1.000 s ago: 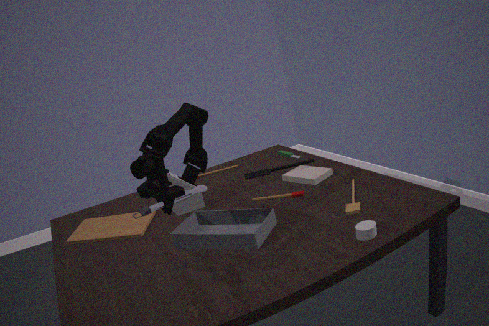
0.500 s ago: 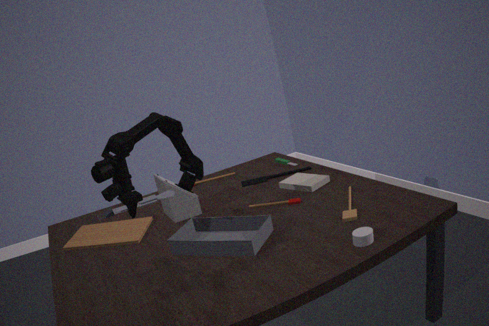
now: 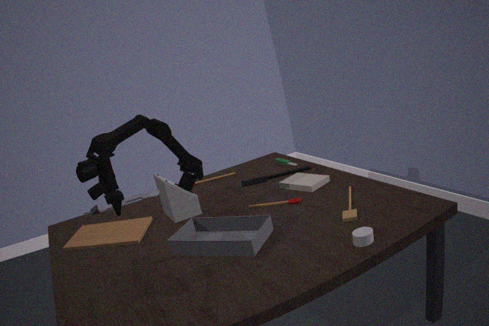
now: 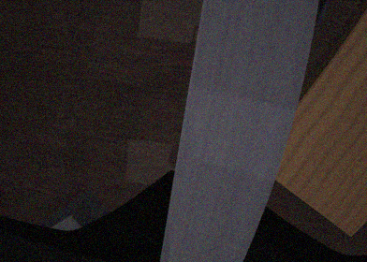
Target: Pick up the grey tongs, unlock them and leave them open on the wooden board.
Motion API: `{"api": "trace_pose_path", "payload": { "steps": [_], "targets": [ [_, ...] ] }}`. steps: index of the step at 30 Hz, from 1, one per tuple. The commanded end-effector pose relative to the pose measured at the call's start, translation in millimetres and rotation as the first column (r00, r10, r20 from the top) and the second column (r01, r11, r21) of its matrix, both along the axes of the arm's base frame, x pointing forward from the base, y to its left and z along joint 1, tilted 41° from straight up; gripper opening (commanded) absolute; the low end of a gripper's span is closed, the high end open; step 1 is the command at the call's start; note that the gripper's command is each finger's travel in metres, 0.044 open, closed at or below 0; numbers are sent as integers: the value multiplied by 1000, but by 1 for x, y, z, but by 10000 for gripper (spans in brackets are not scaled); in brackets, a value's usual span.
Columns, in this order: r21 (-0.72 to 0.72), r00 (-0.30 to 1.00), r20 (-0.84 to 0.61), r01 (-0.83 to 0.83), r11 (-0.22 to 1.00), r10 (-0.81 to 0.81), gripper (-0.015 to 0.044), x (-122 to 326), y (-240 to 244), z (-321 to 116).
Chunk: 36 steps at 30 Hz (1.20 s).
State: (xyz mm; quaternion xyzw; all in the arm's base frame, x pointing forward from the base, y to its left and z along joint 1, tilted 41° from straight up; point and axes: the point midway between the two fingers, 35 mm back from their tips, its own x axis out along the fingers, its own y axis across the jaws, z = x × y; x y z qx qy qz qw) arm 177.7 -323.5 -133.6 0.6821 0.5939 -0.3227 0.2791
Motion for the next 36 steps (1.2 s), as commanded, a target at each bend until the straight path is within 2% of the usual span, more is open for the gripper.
{"api": "trace_pose_path", "payload": {
  "steps": [1,18,36],
  "targets": [
    [-9,999,-21,27,1000,-27,-150,-20,-9,-3],
    [-28,963,-172,204,979,-206,-150,-151,-31,-21],
    [-28,880,-317,365,931,-355,-150,-278,-10,-34]
  ]
}}
